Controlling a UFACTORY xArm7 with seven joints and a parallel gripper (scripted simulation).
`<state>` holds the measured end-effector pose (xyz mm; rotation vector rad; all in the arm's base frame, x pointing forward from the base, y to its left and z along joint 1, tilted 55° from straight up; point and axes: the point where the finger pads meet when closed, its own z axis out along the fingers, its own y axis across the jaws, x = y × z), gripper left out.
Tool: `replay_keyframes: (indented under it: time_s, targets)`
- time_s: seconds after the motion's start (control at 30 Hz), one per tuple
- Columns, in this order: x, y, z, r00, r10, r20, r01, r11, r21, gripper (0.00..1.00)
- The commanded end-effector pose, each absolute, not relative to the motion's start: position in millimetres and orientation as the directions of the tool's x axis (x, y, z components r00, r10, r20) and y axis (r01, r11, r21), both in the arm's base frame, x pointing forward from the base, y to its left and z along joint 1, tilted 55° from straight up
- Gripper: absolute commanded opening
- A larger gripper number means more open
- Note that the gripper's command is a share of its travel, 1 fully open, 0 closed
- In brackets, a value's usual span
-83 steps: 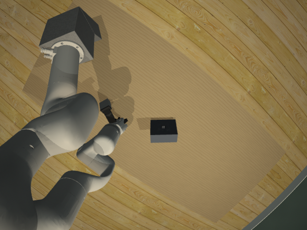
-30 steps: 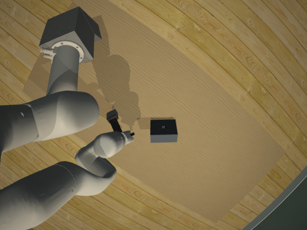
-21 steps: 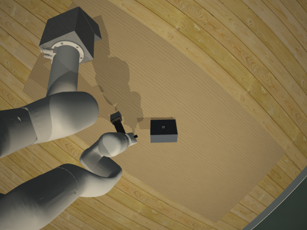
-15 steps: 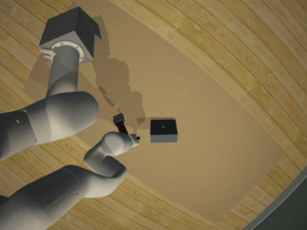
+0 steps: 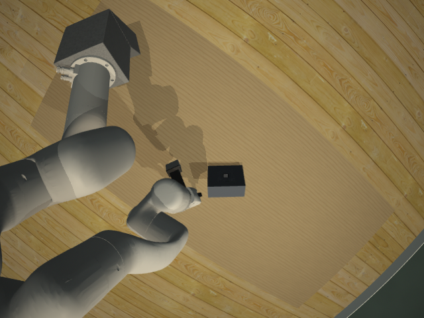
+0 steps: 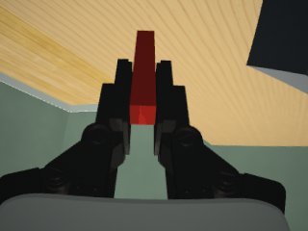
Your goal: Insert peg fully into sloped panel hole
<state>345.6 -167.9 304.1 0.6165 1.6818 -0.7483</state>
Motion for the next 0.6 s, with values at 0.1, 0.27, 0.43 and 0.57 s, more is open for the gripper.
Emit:
replay_keyframes:
  time_s: [0.1,0.27,0.43,0.57]
  targets:
    - [360,-162,315,-0.184,-0.02,-0.983,0.742,0.653,-0.153,0.0]
    - [365,-158,318,-0.169,-0.033,-0.985,0.744,0.652,-0.149,0.0]
    - [374,-153,324,-0.142,-0.054,-0.988,0.747,0.649,-0.143,0.0]
    - [381,-148,328,-0.121,-0.07,-0.99,0.748,0.649,-0.138,0.0]
